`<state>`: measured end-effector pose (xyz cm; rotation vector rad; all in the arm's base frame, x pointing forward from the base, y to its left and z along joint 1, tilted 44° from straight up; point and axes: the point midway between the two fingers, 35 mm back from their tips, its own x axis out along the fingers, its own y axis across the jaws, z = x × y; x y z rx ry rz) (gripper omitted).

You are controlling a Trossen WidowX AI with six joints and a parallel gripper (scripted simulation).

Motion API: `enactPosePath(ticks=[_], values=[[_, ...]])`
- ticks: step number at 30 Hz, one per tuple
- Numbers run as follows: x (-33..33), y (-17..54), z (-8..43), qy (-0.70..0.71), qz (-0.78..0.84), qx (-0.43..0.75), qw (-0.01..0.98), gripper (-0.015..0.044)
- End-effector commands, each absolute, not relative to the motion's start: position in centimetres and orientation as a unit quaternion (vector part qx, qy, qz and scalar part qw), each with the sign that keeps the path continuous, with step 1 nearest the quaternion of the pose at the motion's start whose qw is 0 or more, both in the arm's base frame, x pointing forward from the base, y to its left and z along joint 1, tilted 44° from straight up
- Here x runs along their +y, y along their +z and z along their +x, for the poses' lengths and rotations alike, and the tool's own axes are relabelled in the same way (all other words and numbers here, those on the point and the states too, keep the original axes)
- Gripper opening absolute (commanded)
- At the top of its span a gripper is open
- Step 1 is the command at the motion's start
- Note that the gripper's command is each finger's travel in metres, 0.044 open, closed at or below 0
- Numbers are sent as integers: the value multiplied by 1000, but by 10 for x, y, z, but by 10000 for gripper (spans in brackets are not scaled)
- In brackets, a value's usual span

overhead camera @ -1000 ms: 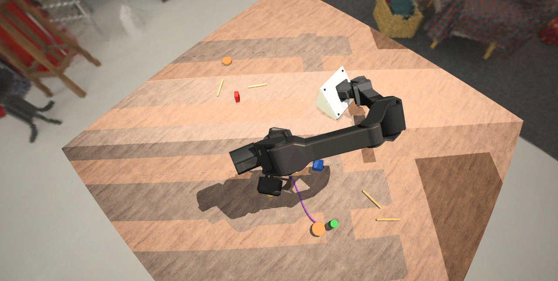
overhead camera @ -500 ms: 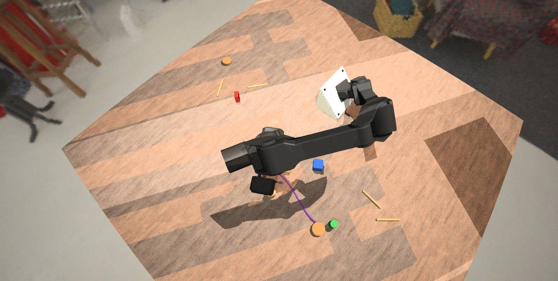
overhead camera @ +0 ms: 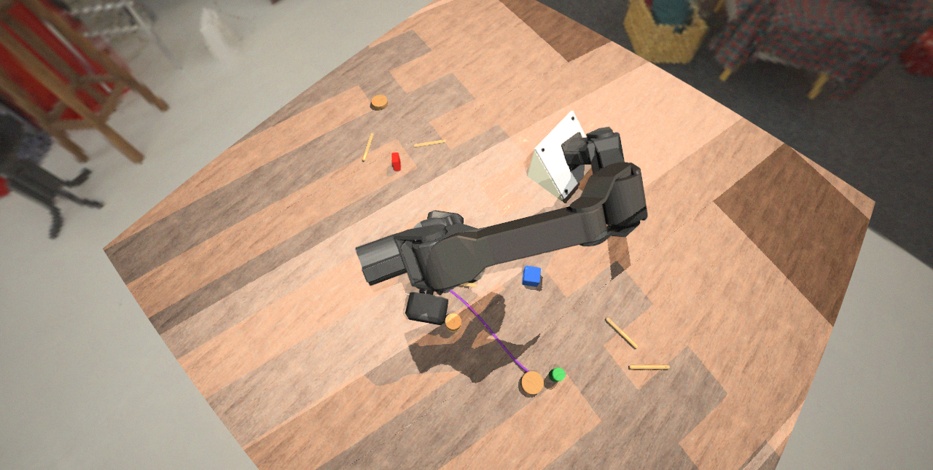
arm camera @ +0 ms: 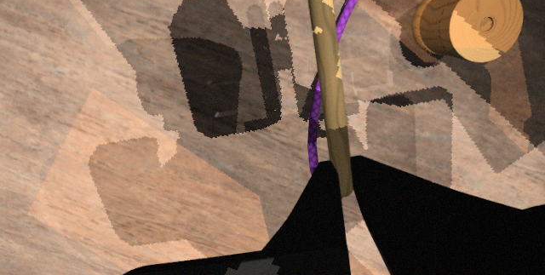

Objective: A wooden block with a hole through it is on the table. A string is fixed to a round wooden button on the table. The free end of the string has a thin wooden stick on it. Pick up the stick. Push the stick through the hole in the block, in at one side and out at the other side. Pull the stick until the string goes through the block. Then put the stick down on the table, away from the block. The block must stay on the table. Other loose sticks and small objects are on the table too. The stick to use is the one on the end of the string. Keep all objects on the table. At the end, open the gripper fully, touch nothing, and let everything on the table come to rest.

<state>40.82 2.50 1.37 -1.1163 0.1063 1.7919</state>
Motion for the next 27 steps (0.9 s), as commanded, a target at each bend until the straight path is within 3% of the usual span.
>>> enactPosePath(ticks=[1,27], values=[[21,12,412,737,-464,43,489,0],[13,-5,417,736,-466,44,489,0]])
